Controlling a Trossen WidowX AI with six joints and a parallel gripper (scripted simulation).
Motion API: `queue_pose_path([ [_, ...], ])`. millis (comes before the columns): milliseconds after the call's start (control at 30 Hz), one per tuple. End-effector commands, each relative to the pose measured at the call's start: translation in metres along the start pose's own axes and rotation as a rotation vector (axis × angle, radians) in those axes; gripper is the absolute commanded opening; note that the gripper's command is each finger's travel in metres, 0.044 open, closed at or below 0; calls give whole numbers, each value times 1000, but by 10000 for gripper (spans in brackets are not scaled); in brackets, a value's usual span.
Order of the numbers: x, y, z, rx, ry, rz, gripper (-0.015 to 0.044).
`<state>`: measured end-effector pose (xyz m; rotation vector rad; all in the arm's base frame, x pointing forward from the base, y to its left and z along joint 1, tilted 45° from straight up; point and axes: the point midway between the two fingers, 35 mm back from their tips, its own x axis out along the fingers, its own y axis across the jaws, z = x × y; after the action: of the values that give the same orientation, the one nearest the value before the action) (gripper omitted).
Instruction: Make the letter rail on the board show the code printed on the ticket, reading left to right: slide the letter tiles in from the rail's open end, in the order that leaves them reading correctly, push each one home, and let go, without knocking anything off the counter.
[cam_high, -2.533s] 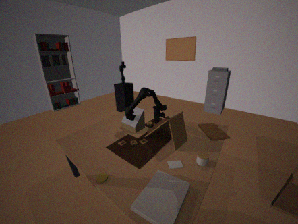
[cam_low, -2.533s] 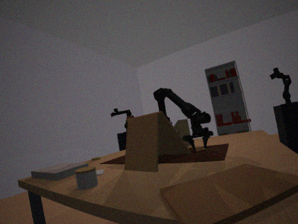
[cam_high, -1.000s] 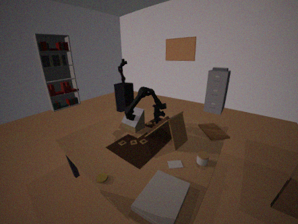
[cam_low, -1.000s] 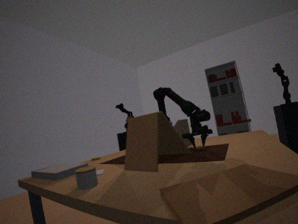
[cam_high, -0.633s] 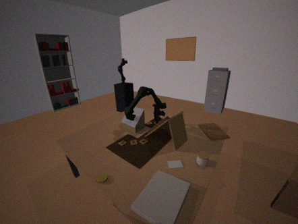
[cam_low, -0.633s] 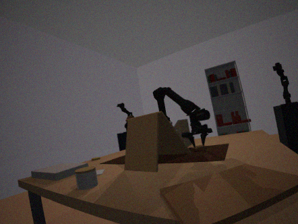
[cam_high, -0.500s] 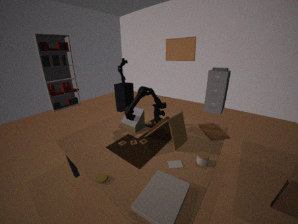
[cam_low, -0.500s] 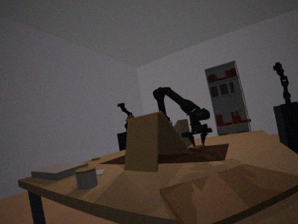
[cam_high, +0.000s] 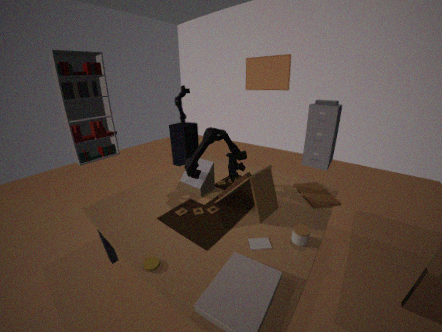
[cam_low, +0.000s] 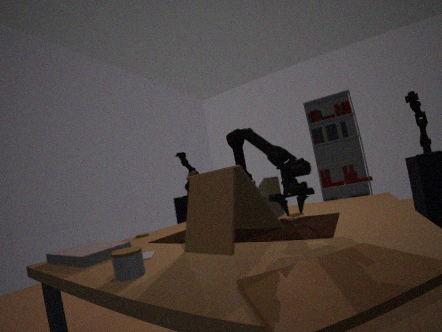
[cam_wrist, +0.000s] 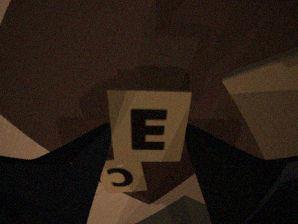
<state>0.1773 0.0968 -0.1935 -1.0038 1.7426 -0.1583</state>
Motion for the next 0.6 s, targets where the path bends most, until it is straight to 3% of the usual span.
queue_pose_path([
  [0, -3, -2, 12, 25, -39, -15, 0],
  [567, -62, -44, 132, 376, -456, -174, 0],
])
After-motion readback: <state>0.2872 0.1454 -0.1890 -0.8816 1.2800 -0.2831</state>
